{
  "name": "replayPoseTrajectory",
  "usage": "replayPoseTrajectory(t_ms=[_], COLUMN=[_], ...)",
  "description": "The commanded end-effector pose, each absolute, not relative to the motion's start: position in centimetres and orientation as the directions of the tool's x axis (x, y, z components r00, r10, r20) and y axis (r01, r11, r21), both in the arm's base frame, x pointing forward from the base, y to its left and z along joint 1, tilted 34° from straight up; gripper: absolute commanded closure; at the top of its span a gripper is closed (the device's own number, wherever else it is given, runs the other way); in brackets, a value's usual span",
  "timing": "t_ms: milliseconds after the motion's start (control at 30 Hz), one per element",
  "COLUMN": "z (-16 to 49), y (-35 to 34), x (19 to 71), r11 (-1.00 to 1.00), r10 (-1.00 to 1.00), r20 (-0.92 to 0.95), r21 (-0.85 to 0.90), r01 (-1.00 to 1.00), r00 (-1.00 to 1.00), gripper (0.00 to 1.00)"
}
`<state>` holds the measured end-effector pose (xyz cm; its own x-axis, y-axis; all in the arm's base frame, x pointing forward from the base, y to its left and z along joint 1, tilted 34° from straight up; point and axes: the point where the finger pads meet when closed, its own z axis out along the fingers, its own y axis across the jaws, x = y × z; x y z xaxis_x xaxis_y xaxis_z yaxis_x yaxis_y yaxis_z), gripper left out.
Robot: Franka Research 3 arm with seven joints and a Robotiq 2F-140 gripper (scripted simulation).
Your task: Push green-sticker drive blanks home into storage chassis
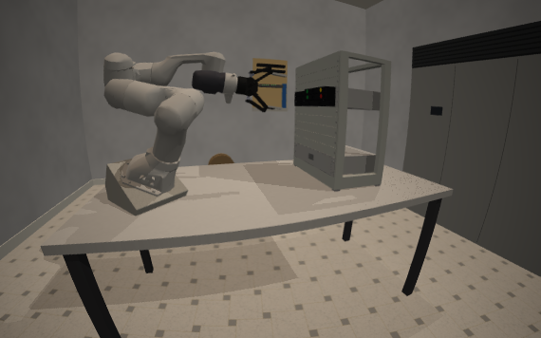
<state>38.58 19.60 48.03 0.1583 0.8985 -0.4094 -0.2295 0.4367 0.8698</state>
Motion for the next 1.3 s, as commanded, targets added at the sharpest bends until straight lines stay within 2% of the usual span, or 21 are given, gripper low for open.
replayPoseTrajectory(t_ms=[0, 633, 1267], z=[48.1, 48.2, 49.5], y=[19.5, 19.9, 24.3], x=[38.5, 39.1, 46.5], r11=[0.43, 0.43, 0.43], r10=[0.903, 0.903, 0.903], r20=[-0.394, -0.394, -0.394], r21=[0.833, 0.833, 0.833], r01=[-0.348, -0.348, -0.348], r00=[0.173, 0.173, 0.173], gripper=[0.0, 0.0, 0.0])
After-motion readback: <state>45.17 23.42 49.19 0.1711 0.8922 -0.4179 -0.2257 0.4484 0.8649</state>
